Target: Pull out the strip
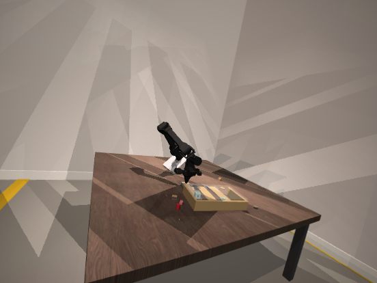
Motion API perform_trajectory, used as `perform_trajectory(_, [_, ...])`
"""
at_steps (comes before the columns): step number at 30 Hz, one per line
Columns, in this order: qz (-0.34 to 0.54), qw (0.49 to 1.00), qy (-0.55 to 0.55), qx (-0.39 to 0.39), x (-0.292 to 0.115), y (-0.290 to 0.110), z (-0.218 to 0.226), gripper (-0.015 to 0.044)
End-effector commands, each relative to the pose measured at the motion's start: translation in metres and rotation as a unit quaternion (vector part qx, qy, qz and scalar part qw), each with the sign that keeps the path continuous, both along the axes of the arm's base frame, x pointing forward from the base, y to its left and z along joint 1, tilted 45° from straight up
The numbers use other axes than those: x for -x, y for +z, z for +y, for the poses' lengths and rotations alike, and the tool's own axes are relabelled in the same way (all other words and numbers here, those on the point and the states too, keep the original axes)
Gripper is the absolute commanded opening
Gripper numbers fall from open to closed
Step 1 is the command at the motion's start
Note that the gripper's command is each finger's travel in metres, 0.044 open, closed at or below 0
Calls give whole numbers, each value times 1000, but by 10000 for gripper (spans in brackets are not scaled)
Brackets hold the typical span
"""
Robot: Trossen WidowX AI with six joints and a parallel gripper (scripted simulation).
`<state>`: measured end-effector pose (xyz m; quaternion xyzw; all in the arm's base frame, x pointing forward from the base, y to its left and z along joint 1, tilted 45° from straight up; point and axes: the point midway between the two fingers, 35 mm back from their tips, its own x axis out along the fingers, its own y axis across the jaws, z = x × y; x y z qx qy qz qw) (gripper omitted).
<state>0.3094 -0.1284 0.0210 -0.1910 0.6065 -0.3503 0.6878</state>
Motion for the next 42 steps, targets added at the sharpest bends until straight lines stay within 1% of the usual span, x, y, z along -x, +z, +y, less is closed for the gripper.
perform_trajectory(1, [13, 1000, -5, -2, 14, -7, -1, 0])
perform_trajectory(42, [15, 1000, -5, -2, 72, -18, 9, 0])
